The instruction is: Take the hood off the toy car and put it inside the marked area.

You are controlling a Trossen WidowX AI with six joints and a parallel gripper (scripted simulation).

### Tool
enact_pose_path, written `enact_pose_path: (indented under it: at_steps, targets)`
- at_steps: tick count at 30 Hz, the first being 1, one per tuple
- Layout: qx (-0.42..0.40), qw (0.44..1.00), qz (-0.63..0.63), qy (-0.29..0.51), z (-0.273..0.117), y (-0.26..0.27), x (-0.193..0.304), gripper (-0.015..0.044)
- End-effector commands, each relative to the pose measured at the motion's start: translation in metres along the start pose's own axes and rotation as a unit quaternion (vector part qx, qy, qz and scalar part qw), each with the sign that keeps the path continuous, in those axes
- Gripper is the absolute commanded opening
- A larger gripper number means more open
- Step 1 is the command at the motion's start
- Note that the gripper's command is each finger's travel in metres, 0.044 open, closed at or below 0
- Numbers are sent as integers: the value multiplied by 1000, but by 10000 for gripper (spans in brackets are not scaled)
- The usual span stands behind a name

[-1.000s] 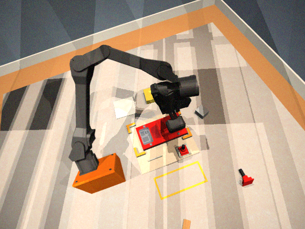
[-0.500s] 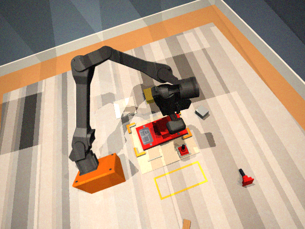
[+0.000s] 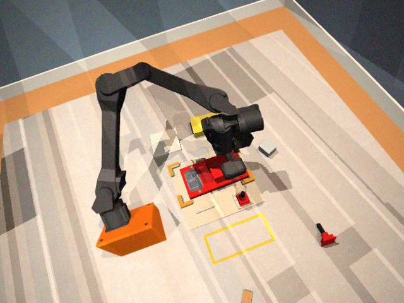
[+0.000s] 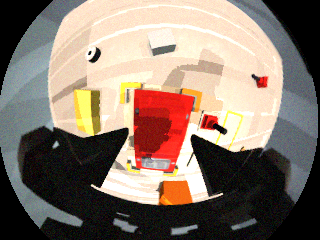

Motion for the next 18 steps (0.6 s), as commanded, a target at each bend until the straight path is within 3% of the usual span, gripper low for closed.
enact_pose_path:
  at_steps: [1, 18]
  targets:
    - [-3, 1000, 5, 1, 4, 0, 2, 440]
    - [-3, 1000, 5, 1, 14, -1, 2, 440]
Point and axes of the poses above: the point midway between the two fingers, 35 mm back from their tips, its own z axis out along the fingers, its own y axis across the jaws, x = y × z, the point moved 1 cm from there along -z, back along the fingers, and after that the axes turned 9 degrees about -z, right-handed, at the moved point
